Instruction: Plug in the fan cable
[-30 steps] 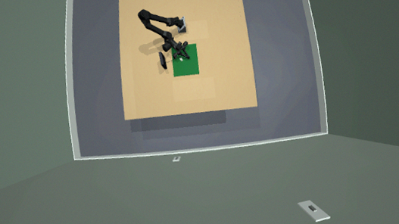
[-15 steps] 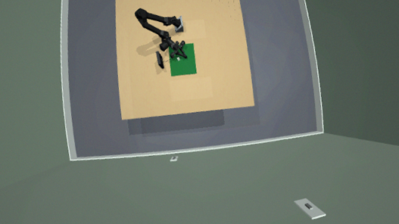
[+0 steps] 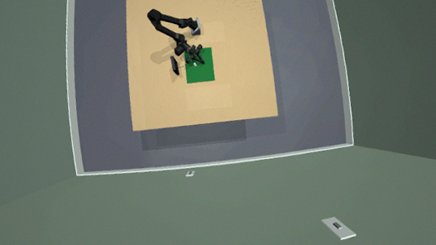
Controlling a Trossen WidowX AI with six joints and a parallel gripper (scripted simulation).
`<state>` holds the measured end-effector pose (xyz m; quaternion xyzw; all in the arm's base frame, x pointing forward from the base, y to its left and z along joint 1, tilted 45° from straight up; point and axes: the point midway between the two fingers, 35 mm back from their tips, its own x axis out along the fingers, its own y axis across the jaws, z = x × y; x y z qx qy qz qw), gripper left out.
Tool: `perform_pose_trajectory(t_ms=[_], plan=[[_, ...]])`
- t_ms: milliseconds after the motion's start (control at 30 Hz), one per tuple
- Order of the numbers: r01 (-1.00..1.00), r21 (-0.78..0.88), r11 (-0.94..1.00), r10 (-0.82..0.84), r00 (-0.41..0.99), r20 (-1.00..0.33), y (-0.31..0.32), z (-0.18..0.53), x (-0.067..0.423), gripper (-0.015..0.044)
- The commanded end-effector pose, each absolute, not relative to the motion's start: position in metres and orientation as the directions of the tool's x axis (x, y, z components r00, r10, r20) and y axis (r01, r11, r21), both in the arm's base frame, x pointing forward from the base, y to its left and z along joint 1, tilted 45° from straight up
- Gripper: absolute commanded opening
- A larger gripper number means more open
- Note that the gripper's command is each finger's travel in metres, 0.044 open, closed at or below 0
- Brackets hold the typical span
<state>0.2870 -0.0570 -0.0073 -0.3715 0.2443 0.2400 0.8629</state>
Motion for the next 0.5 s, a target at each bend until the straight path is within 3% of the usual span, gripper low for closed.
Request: perform_pose_trajectory(t_ms=[0,167,333,467], plan=[[-0.596,-0.522,0.610,0.232,0.765,-0.601,-0.0571,-0.0075,0.2869,0.0000],[-0.596,-0.522,0.610,0.232,0.765,-0.601,-0.0571,-0.0075,0.2869,0.0000],[-0.596,-0.524,0.609,0.233,0.765,-0.600,-0.0570,-0.0073,0.2870,0.0131],[-0.596,-0.524,0.609,0.233,0.765,-0.600,-0.0570,-0.0073,0.2870,0.0140]])
